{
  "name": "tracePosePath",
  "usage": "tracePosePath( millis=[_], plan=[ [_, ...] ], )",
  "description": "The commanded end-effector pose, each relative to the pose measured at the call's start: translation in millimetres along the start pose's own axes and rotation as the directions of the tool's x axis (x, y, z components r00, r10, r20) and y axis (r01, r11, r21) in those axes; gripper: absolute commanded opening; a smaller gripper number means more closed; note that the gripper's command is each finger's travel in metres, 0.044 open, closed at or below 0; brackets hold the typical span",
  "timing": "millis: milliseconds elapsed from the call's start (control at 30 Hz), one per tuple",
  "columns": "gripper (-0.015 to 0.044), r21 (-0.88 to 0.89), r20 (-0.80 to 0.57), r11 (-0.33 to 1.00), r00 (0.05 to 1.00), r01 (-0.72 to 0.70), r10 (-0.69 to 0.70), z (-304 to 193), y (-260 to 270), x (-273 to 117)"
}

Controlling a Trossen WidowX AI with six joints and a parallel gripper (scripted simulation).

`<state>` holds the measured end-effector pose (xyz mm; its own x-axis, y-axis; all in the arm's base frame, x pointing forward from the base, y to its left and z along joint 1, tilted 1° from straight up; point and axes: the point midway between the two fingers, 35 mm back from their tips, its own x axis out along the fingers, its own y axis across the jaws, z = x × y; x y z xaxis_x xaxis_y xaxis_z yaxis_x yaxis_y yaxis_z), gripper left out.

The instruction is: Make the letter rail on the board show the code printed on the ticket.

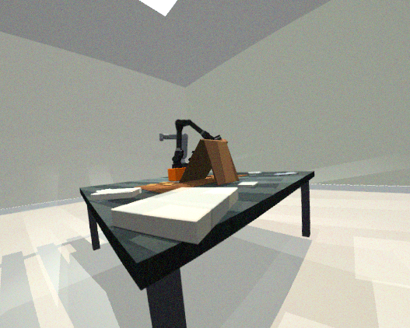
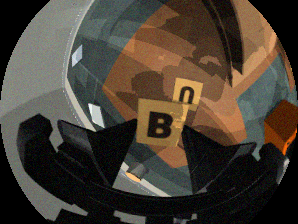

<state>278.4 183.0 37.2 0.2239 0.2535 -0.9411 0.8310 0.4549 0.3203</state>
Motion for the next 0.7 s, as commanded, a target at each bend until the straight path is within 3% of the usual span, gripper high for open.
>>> tracePosePath(
  millis=[0, 667],
  plan=[
    [0.0000, -0.054, -0.005, 0.998, 0.999, -0.037, 0.036, 3.7, 9.0, -6.9],
    [0.0000, -0.327, 0.001, 0.930, 0.985, -0.165, 0.175, 30.1, 39.7, -35.9]
  ],
)
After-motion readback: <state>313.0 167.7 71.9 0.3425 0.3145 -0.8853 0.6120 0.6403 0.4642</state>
